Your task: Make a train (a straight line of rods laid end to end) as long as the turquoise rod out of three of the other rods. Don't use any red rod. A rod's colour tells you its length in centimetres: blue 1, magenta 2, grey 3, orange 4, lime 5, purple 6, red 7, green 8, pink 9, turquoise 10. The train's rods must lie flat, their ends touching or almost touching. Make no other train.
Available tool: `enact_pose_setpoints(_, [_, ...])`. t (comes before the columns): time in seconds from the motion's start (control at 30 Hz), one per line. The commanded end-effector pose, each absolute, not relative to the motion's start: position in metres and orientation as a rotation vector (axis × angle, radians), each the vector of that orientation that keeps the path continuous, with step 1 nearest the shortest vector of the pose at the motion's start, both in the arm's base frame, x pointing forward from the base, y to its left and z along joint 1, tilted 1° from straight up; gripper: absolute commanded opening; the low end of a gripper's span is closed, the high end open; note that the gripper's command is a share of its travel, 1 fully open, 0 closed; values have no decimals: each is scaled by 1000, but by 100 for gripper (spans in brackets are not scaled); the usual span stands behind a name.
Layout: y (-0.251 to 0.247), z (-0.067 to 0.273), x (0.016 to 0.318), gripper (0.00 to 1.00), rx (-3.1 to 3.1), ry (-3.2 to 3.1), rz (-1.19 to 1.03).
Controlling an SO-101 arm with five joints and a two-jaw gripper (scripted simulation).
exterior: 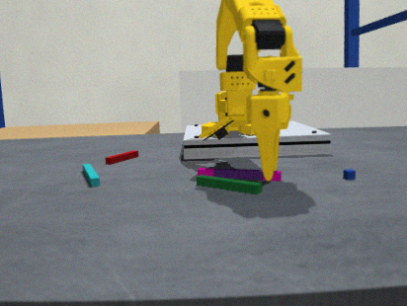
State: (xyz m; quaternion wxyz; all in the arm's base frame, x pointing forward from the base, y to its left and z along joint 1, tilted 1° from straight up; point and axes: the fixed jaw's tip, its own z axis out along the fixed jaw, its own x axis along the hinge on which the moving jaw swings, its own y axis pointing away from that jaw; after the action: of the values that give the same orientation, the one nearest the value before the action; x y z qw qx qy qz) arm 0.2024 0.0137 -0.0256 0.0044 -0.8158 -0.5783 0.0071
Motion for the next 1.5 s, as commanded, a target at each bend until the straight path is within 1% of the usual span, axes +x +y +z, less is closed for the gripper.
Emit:
enact_pose_setpoints(0.0, [14,-30,198,19,-2544,-1812,47])
enact_pose_setpoints(0.07, [17,-29,200,19,-2552,-1818,23])
enact_pose_setpoints(0.83, [17,-29,200,18,-2552,-1818,23])
enact_pose_setpoints(1.17, [17,-29,200,15,-2552,-1818,23])
enact_pose_setpoints(1.47, [17,-29,200,8,-2552,-1818,23])
